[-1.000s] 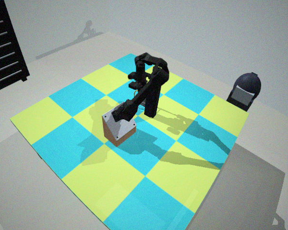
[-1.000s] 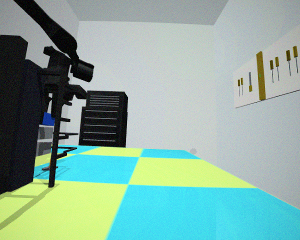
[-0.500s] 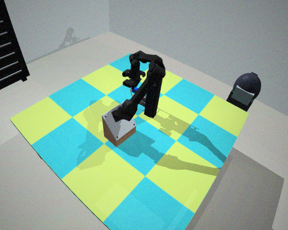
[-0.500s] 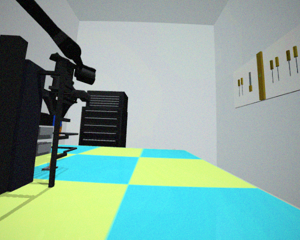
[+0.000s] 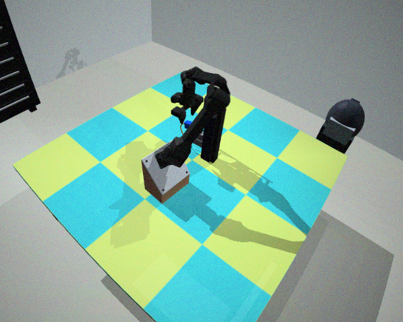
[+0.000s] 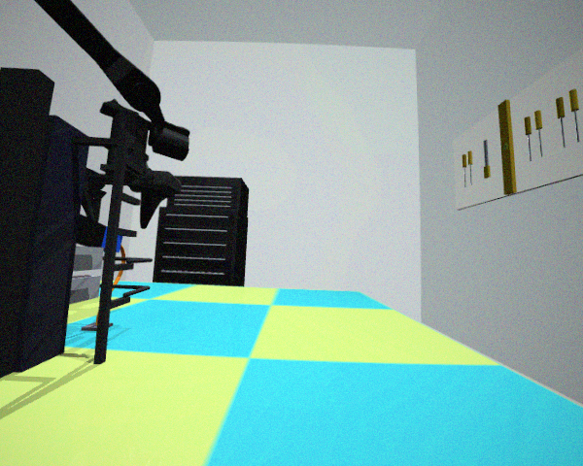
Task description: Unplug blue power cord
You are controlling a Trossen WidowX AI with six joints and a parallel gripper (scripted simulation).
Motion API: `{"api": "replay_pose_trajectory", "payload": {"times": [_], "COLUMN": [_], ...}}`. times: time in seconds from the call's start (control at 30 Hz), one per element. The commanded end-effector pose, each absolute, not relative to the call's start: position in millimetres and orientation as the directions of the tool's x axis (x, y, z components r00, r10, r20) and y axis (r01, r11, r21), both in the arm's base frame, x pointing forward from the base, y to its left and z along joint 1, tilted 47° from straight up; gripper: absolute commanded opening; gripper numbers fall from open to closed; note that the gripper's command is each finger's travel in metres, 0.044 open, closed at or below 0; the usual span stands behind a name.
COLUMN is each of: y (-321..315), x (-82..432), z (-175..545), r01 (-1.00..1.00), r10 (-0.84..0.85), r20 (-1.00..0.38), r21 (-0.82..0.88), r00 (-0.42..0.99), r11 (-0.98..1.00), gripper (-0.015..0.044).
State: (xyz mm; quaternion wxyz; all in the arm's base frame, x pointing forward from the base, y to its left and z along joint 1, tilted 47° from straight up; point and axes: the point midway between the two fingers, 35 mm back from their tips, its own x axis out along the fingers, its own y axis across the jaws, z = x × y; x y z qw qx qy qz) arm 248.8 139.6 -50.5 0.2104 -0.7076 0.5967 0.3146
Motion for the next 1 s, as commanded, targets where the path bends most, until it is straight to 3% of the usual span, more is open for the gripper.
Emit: {"api": "replay_pose_trajectory", "payload": {"times": [0.0,0.97], "y": [169.8,176.8], "x": [238.9,236.2], "z": [-71.3,-76.6], "r01": [-0.975,-0.975], "r10": [-0.709,-0.709], "r20": [-0.699,-0.699], "r21": [0.08,0.08], "r00": [0.092,0.092], "r11": [-0.206,-0.205], "gripper": [0.044,0.044]}}
